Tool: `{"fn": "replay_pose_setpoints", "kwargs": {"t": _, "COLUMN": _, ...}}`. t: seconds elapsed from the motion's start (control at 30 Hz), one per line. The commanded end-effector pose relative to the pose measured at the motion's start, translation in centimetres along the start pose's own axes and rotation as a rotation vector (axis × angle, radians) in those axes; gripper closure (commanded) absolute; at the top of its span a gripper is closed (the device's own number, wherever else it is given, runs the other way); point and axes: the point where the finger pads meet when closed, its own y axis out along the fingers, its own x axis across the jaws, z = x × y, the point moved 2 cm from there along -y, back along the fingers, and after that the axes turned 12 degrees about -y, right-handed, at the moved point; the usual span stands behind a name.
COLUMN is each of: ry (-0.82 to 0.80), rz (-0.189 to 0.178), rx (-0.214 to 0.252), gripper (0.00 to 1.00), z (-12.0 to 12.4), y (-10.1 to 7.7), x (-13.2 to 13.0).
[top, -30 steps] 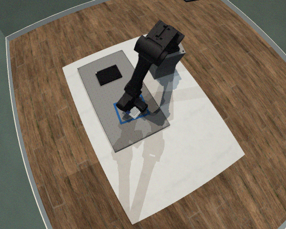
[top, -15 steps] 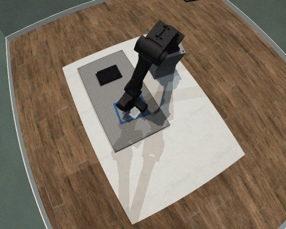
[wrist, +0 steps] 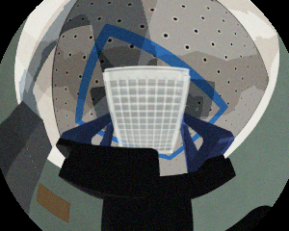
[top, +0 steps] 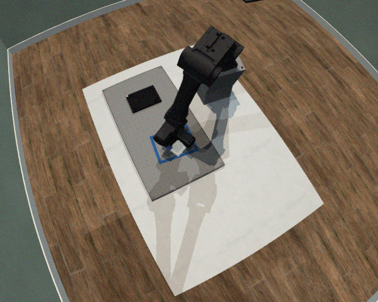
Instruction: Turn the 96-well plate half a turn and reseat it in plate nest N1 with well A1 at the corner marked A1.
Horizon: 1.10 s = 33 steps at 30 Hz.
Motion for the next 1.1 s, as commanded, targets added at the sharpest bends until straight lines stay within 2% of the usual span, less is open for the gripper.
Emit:
{"fn": "replay_pose_setpoints", "kwargs": {"t": 0.0, "ry": 0.002, "rz": 0.023, "rx": 0.006, "gripper": 1.0, "z": 0.5, "y": -1.8, "x": -0.7}}
{"fn": "replay_pose_setpoints", "kwargs": {"t": 1.07, "ry": 0.0, "rz": 0.024, "rx": 0.003, "gripper": 1.0, "z": 0.3, "y": -6.6, "x": -0.6}}
